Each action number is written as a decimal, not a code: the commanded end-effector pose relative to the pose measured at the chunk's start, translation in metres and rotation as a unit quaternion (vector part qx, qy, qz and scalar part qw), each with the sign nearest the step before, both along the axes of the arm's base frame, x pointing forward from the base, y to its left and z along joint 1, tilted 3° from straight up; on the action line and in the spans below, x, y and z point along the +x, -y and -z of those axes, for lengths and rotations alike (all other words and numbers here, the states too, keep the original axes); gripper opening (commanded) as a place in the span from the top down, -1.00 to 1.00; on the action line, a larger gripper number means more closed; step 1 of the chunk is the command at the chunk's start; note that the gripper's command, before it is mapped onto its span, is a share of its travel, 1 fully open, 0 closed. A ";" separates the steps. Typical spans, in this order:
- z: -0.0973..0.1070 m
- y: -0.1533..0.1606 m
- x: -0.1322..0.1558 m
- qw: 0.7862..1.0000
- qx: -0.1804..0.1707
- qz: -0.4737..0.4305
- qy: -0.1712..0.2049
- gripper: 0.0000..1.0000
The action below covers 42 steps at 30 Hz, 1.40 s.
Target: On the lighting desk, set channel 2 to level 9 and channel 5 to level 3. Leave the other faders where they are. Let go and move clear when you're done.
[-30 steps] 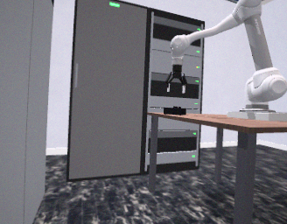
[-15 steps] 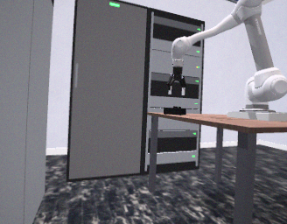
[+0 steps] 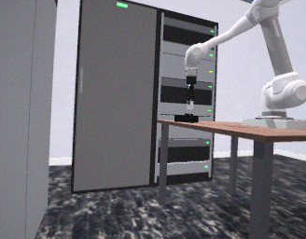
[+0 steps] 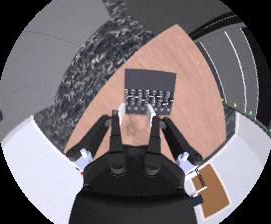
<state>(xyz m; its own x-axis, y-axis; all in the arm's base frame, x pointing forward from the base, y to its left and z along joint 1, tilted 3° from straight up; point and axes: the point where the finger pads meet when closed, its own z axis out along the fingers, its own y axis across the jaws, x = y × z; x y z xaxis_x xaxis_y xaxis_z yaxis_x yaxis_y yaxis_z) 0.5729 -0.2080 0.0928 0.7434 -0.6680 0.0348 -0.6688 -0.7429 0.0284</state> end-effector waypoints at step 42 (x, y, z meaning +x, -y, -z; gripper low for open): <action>0.003 0.000 0.000 1.000 0.000 0.000 0.000 0.80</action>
